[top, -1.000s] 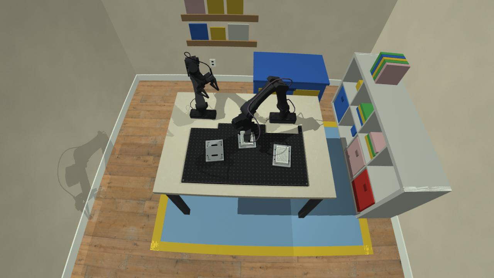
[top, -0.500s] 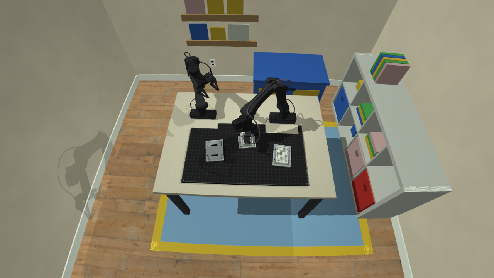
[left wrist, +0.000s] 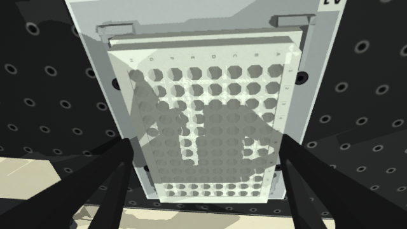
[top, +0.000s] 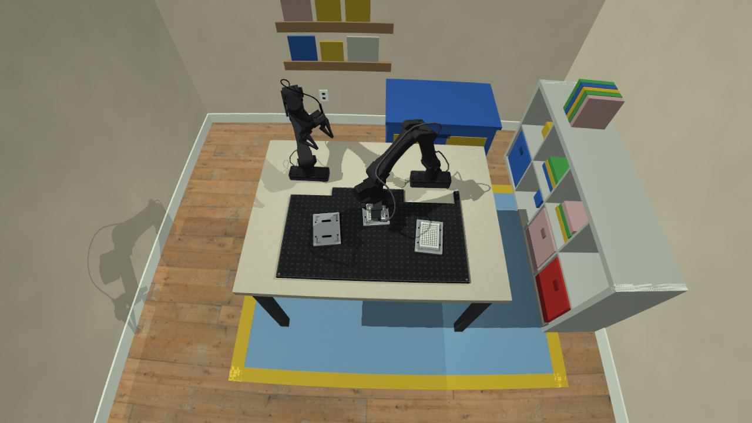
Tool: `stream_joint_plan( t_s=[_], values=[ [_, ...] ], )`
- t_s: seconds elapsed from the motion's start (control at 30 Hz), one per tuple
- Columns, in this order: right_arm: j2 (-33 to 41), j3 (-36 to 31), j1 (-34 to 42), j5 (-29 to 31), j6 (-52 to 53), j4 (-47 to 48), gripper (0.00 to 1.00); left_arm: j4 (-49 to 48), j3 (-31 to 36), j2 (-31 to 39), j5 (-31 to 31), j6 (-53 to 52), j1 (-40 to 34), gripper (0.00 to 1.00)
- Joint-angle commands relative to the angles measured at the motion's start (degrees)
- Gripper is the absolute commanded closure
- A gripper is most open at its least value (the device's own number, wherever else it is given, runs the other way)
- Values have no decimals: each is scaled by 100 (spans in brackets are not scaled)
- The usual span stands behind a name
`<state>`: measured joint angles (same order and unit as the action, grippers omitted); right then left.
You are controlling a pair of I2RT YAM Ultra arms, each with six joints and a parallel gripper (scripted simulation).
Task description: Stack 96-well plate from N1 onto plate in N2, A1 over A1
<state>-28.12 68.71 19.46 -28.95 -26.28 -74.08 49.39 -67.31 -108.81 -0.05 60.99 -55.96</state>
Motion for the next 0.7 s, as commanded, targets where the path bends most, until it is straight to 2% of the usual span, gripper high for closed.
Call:
stream_joint_plan(
  t_s=[0.0,0.17,0.2,0.27,0.3,0.43,0.47,0.63,0.67],
  values=[
    [14,164,3,-80,-62,-70,0,-177,4,14,6,38,10,0],
    [14,164,3,-80,-62,-70,0,-179,4,33,7,37,10,4],
    [14,164,3,-80,-62,-70,0,-179,4,33,7,37,10,9],
    [14,164,3,-80,-62,-70,0,-180,4,33,7,37,10,9],
    [14,164,3,-80,-62,-70,0,-180,4,33,7,37,10,13],
    [14,164,3,-80,-62,-70,0,-129,5,33,7,32,10,13],
    [14,164,3,-80,-62,-70,0,-129,5,33,7,32,10,17],
    [14,164,3,-80,-62,-70,0,-169,72,105,6,38,1,21],
    [14,164,3,-80,-62,-70,0,-170,72,105,6,38,1,33]
  ],
)
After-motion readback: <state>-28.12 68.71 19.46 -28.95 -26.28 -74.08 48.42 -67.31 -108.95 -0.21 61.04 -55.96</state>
